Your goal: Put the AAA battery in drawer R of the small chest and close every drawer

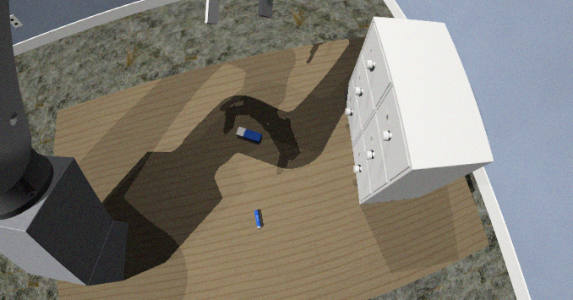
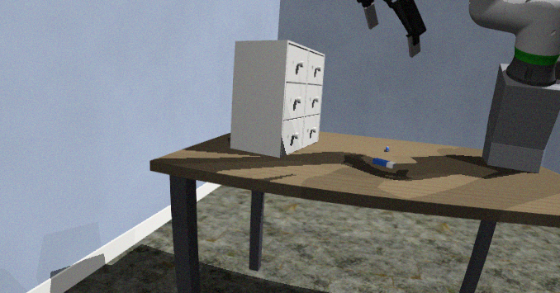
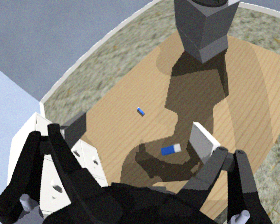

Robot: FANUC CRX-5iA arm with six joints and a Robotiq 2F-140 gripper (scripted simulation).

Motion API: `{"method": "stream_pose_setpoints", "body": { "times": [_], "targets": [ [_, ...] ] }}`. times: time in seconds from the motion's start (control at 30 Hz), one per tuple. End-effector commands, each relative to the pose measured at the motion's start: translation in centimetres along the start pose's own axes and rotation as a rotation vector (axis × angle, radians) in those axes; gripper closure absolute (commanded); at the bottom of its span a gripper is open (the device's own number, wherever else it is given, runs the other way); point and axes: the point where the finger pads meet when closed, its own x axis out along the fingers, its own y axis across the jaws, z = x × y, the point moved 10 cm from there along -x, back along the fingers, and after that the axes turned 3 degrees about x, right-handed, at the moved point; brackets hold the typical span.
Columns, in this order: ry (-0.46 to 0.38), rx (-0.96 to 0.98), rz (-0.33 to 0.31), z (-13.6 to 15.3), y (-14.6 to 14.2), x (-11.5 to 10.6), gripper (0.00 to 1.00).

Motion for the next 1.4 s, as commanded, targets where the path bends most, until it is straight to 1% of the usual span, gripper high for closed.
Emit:
{"method": "stream_pose_setpoints", "body": {
  "times": [0.0,0.03,0.07,0.1,0.13,0.23,0.27,0.33,0.37,0.4,0.47,0.5,0.53,0.57,0.67,0.7,0.77,0.8,0.83,0.87,0.93,0.97,1.03,1.07,1.17,1.27,1.37],
  "targets": [
    [-0.003,0.241,0.142,-1.6,-4.7,3.7,0.00],
    [-0.003,0.281,0.166,-1.7,-4.9,3.8,0.00],
    [0.005,0.324,0.188,-2.5,-6.3,5.2,0.00],
    [0.005,0.366,0.212,-2.5,-6.5,5.3,0.00],
    [0.013,0.410,0.235,-3.4,-7.8,6.7,0.00],
    [0.017,0.537,0.307,-3.7,-8.4,6.8,0.00],
    [0.027,0.581,0.329,-4.5,-9.6,8.1,0.00],
    [0.030,0.669,0.378,-4.7,-10.0,8.3,0.00],
    [0.040,0.713,0.401,-5.6,-11.1,9.5,0.00],
    [0.043,0.757,0.425,-5.7,-11.3,9.6,0.00],
    [0.043,0.757,0.425,-5.7,-11.3,9.6,0.00],
    [0.058,0.884,0.493,-6.9,-12.7,10.8,0.00],
    [0.061,0.921,0.513,-7.0,-12.8,10.9,0.00],
    [0.070,0.960,0.533,-7.8,-13.8,11.8,0.00],
    [0.082,1.088,0.603,-8.3,-14.2,12.1,0.00],
    [0.093,1.132,0.626,-9.1,-15.1,13.0,0.00],
    [0.102,1.221,0.674,-9.5,-15.3,13.2,0.00],
    [0.113,1.264,0.698,-10.2,-16.2,13.9,0.00],
    [0.119,1.309,0.722,-10.4,-16.3,14.0,0.00],
    [0.129,1.352,0.746,-11.1,-17.1,14.6,0.00],
    [0.141,1.439,0.794,-11.5,-17.2,14.9,0.00],
    [0.152,1.481,0.818,-12.1,-18.0,15.4,0.00],
    [0.152,1.481,0.818,-12.1,-18.0,15.4,0.00],
    [0.176,1.607,0.889,-13.1,-18.7,16.1,0.00],
    [0.198,1.723,0.955,-14.0,-19.2,16.7,0.00],
    [0.230,1.850,1.033,-15.4,-20.5,17.5,0.00],
    [0.256,1.969,1.105,-16.3,-20.8,18.0,0.00]
  ]
}}
